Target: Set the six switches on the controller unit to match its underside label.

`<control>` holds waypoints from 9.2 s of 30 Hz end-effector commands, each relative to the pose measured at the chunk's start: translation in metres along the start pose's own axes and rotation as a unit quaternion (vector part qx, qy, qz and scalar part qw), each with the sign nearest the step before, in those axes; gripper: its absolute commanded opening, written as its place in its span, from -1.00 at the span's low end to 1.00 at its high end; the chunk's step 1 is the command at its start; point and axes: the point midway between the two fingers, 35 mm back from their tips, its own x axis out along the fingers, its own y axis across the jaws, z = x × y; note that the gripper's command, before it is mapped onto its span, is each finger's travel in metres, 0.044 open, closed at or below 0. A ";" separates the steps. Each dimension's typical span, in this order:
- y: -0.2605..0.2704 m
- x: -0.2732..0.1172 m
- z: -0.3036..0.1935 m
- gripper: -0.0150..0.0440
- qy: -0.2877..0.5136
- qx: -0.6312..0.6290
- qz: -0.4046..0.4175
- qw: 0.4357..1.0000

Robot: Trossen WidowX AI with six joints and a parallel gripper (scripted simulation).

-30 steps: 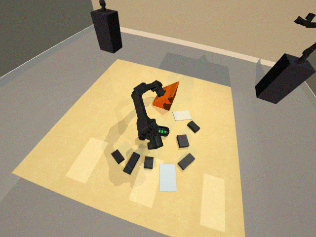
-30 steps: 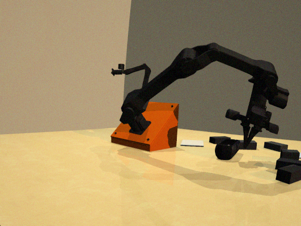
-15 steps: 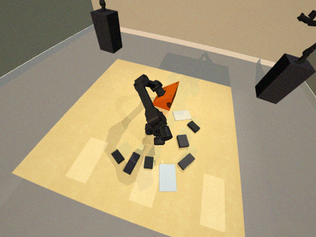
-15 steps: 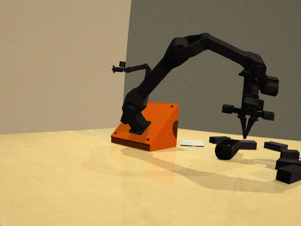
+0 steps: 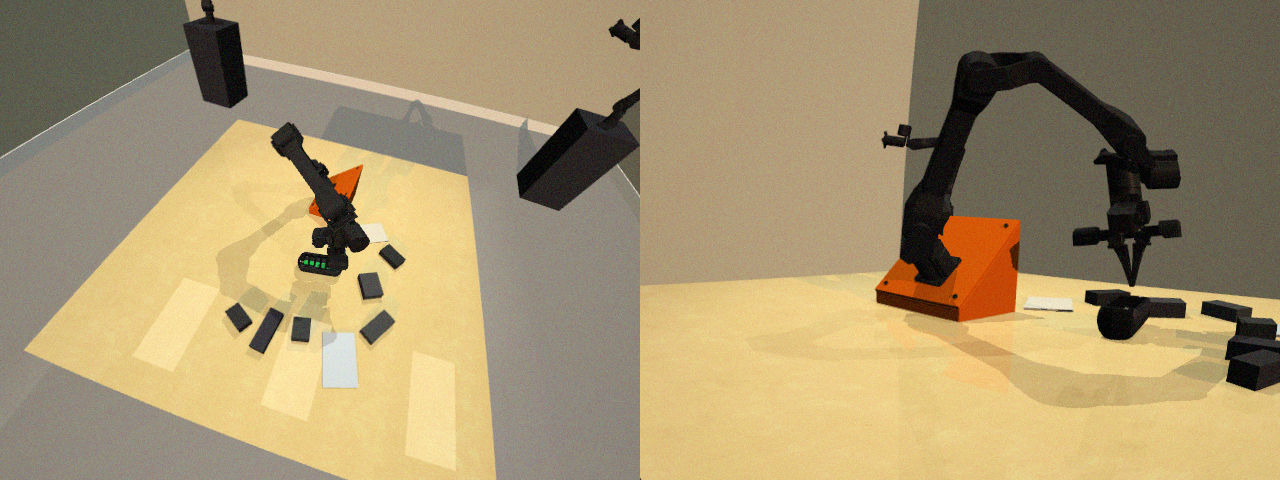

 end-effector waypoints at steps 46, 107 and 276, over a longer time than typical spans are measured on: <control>0.010 -0.022 -0.019 1.00 -0.069 0.036 -0.077 0.994; 0.003 0.031 -0.020 0.65 -0.069 0.037 -0.077 0.994; 0.007 -0.052 0.084 0.65 0.094 0.048 -0.071 0.992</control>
